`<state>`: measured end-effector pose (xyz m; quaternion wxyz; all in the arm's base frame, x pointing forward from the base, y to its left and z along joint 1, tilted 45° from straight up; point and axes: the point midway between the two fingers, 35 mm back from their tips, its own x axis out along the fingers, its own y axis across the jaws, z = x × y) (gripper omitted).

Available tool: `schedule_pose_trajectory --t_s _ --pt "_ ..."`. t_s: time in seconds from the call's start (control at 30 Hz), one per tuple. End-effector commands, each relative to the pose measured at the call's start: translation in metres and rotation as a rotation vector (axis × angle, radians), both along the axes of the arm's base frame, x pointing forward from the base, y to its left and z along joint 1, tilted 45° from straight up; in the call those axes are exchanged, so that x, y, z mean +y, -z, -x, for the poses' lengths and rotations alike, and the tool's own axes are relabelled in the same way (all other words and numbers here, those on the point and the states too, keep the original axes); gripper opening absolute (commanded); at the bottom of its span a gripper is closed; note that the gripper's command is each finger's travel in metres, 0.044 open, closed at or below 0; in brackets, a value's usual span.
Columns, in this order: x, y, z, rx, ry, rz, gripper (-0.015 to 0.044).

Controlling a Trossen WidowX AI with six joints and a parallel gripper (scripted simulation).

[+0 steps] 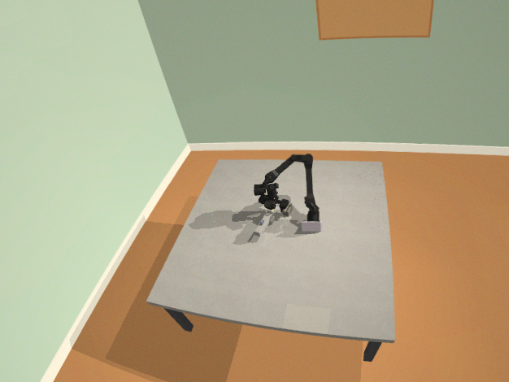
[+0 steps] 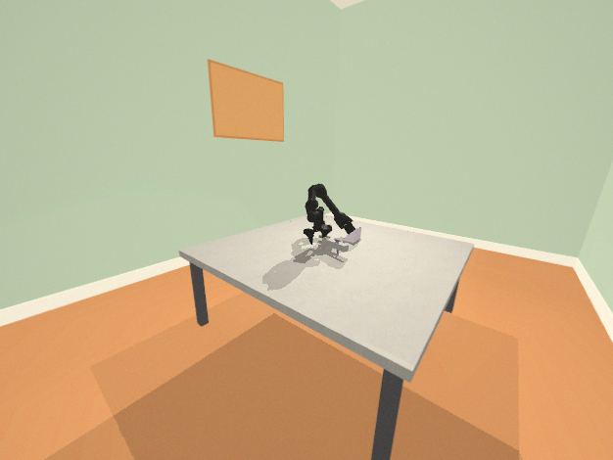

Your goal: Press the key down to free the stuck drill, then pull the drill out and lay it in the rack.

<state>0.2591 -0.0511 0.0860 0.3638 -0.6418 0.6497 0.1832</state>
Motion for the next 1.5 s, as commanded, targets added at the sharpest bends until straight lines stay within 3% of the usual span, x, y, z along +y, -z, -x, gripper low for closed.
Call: schedule_pose_trajectory --t_s 0.0,0.33,0.83,1.07,1.47 --pt "0.0012 0.0030 0.0000 0.003 0.002 -0.004 0.0440" --pt "0.0023 0.0055 -0.0003 0.003 0.002 -0.004 0.0440" --pt "0.0014 0.0027 -0.0010 -0.002 0.000 0.001 0.0046" --pt "0.0014 0.0027 -0.0010 -0.002 0.000 0.001 0.0000" --pt "0.0032 0.0014 0.0011 0.003 0.002 -0.004 0.0000"
